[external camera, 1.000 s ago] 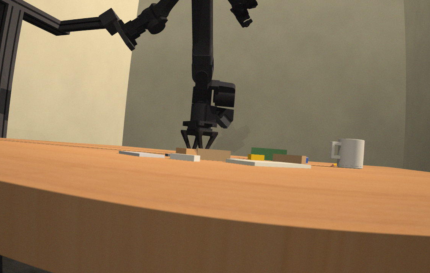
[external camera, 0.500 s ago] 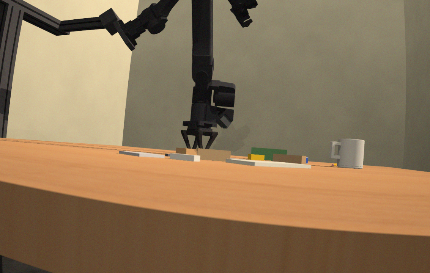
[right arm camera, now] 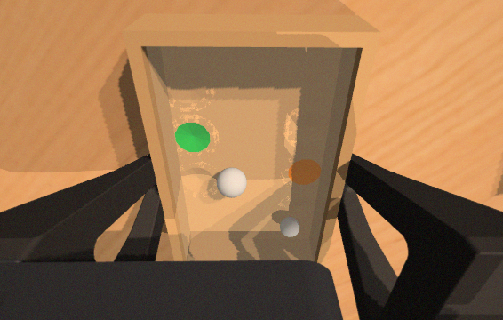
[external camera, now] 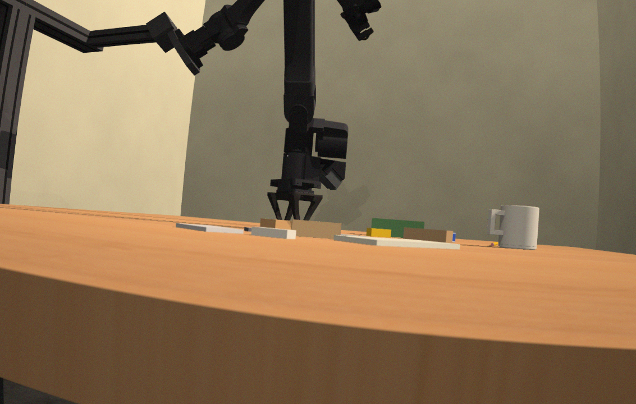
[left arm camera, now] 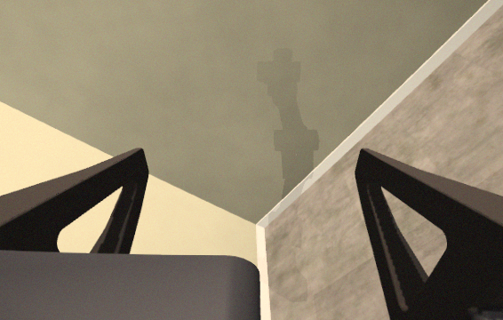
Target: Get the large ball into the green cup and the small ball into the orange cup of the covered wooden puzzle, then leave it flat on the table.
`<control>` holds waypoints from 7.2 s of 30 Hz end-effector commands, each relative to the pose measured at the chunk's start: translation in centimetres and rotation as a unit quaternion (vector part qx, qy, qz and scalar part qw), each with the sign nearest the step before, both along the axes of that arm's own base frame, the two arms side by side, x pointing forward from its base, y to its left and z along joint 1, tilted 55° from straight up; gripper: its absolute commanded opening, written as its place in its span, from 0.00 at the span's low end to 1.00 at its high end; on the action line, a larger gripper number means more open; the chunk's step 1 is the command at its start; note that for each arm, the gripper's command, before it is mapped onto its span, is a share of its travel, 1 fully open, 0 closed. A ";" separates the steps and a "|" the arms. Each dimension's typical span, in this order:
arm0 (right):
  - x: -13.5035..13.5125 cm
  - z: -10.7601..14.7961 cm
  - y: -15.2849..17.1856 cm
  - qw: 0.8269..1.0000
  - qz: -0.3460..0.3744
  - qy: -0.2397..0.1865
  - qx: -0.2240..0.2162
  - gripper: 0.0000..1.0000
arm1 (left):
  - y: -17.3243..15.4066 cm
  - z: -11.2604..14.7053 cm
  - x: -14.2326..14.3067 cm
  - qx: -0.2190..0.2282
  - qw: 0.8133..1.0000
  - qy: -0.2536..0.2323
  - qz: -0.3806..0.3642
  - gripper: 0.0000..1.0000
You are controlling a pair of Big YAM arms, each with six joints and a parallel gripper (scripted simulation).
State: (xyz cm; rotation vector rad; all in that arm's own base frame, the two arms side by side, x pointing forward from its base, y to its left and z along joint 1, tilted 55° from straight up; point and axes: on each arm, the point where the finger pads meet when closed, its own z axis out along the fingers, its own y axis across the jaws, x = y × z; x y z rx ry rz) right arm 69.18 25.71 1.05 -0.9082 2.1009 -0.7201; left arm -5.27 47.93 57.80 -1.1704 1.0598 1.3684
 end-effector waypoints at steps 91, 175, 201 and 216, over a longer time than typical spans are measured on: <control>-6.0 5.7 2.9 1.000 0.009 -0.010 0.008 0.69 | -0.4 0.1 -1.0 0.007 1.000 -0.004 0.011 1.00; -5.5 5.9 3.3 1.000 0.007 -0.018 0.012 0.69 | -0.4 0.1 -1.0 0.007 1.000 -0.004 0.011 1.00; -5.7 6.2 3.1 1.000 0.012 -0.018 0.011 0.69 | -0.4 0.1 -1.0 0.007 1.000 -0.004 0.011 1.00; -5.8 6.0 3.1 1.000 0.012 -0.010 0.012 0.69 | -0.4 0.1 -1.0 0.007 1.000 -0.004 0.011 1.00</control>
